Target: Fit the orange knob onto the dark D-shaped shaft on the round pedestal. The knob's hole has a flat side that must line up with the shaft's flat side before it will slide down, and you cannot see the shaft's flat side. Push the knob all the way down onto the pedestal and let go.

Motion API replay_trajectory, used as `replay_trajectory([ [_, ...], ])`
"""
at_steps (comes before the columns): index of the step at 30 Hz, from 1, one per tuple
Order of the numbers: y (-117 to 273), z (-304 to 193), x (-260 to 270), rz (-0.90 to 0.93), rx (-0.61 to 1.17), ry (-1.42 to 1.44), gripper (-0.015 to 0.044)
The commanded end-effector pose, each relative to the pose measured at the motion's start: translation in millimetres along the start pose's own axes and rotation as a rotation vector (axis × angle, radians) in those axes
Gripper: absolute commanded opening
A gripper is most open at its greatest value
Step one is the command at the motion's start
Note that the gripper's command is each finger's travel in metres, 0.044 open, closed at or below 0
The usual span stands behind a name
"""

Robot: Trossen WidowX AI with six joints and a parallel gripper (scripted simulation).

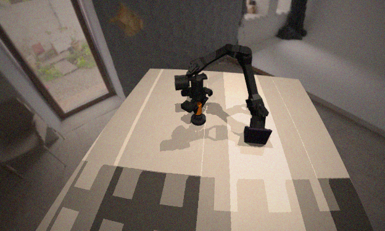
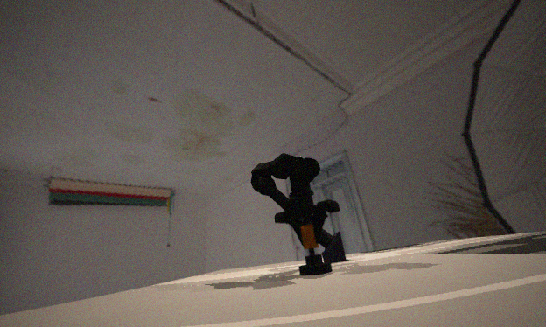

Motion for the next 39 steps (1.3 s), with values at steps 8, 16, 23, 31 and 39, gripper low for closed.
replay_trajectory([
  [8, 4.0, -3.9, 0.0, 0.0, 0.0, -0.004, 0.0],
  [16, 4.5, -5.3, -0.4, 0.0, 0.0, -0.203, 0.0],
  [23, 2.2, -3.1, -0.2, 0.0, 0.0, -0.213, 0.0],
  [31, 1.1, -2.6, 1.1, 0.0, -0.001, -0.214, 0.0],
  [39, -0.1, -3.8, 0.3, 0.0, 0.0, -0.213, 0.0],
])
Point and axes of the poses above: the point midway between the two fingers, 35 mm back from their tips, its own y axis back along the fingers, its own x axis across the jaws, z = x × y, the point moved 1 cm from there along y, back along the fingers, and after that the axes turned 15 degrees about y, right-handed, at the moved point
